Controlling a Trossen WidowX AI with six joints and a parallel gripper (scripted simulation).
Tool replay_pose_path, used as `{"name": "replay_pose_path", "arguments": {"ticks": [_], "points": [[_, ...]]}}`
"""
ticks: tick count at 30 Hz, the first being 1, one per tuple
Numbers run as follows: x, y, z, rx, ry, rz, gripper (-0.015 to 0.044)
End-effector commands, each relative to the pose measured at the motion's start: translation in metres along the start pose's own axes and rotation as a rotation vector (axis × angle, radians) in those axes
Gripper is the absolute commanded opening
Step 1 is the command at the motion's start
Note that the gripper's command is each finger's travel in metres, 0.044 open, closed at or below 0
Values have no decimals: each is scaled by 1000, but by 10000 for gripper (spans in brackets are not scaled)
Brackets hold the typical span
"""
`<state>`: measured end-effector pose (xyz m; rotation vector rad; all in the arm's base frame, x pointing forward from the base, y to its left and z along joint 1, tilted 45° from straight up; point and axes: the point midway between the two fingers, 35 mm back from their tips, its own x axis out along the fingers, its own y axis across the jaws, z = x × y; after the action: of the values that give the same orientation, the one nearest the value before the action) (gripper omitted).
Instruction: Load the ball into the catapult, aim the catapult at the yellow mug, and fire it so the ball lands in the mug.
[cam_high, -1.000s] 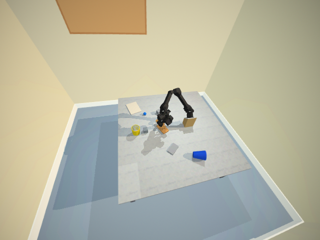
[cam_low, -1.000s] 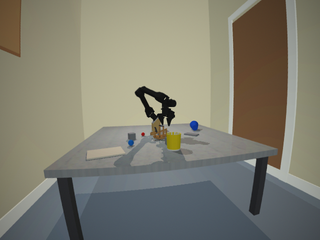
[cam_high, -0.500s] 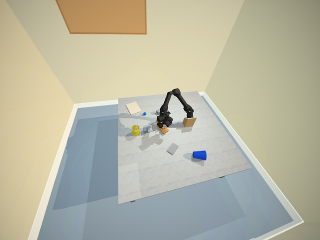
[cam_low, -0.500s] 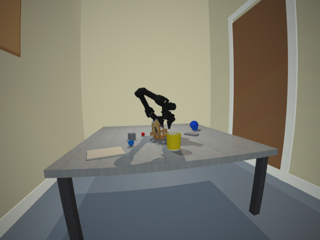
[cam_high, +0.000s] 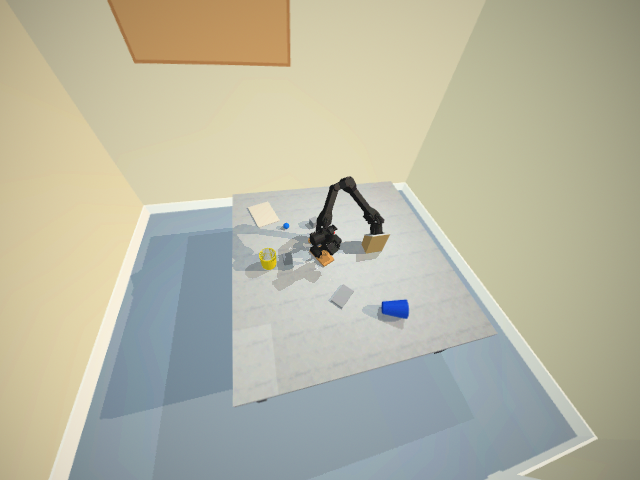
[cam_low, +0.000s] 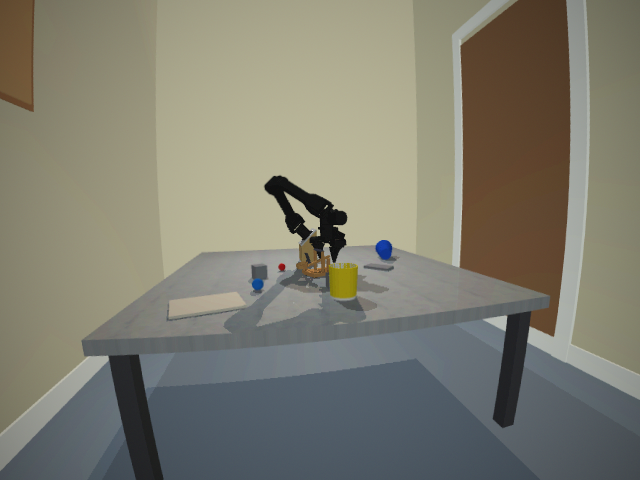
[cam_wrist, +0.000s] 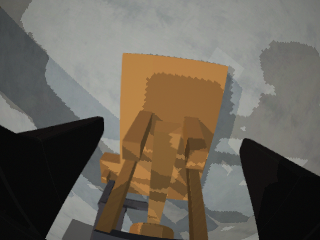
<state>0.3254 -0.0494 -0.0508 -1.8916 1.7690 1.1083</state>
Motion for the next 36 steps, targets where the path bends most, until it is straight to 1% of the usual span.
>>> {"name": "replay_pose_path", "arguments": {"ticks": [1,8,16,27,33,35,36], "points": [[11,3,2,-14,3,11,440],[21,5,2,-13,4,12,440],[22,5,2,-13,4,12,440],[20,2,1,-4,2,6,151],[20,2,1,-4,2,6,111],[9,2,1,-5,0,6,59],[-5,2,1,-6,-1,7,32]]}}
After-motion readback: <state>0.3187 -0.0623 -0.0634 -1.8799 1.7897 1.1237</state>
